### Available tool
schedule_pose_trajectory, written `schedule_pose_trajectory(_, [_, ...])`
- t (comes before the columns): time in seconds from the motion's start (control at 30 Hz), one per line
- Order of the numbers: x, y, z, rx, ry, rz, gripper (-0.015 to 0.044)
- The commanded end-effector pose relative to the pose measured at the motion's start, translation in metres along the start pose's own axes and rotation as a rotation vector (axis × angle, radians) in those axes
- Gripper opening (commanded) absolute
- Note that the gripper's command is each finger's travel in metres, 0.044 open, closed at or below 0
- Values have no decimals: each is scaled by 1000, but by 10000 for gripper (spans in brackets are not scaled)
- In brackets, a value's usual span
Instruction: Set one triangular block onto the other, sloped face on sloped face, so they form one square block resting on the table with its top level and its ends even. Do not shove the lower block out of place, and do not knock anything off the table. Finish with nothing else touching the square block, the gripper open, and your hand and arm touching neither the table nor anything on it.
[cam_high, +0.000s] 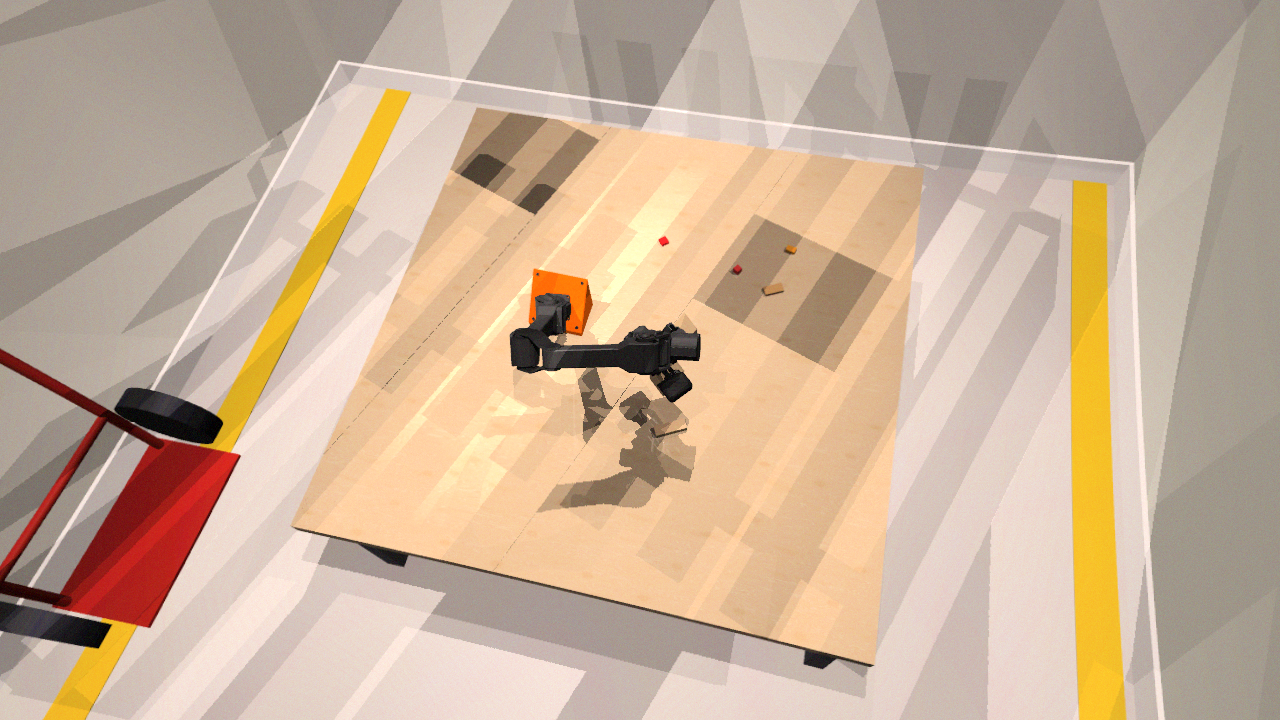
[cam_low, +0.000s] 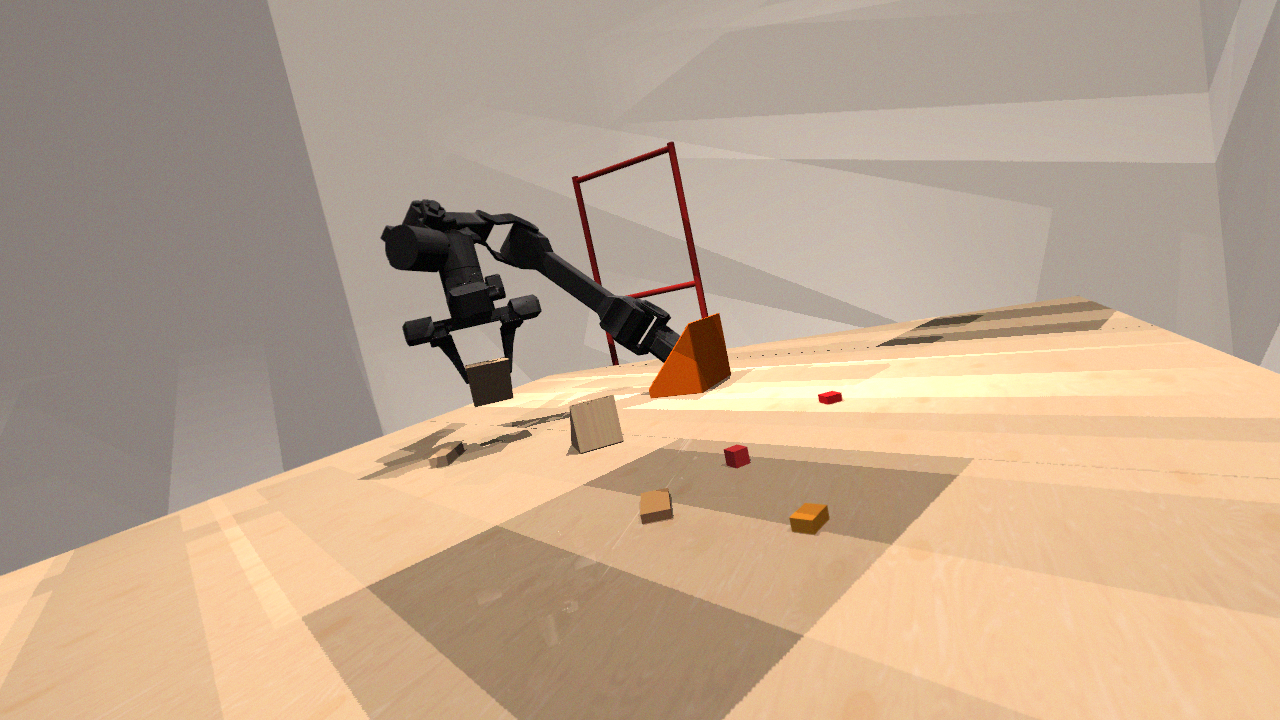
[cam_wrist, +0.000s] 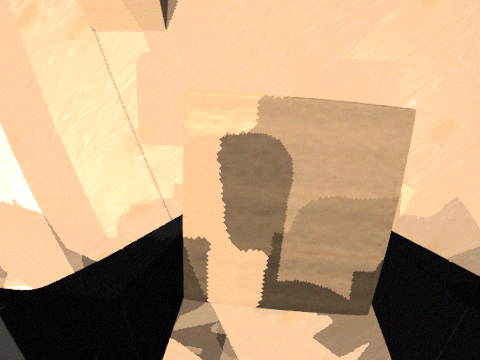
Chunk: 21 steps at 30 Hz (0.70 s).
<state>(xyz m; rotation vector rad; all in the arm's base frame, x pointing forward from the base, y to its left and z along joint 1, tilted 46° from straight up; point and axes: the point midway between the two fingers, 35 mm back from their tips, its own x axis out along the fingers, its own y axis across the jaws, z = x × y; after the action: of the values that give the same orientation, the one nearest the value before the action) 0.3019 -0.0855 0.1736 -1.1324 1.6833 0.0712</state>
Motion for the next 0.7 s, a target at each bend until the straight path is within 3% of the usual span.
schedule_pose_trajectory(0.0, [-3,0,3,19,-11,5,0])
schedule_pose_trajectory(0.67, [-34,73,56,16,-23,19,0])
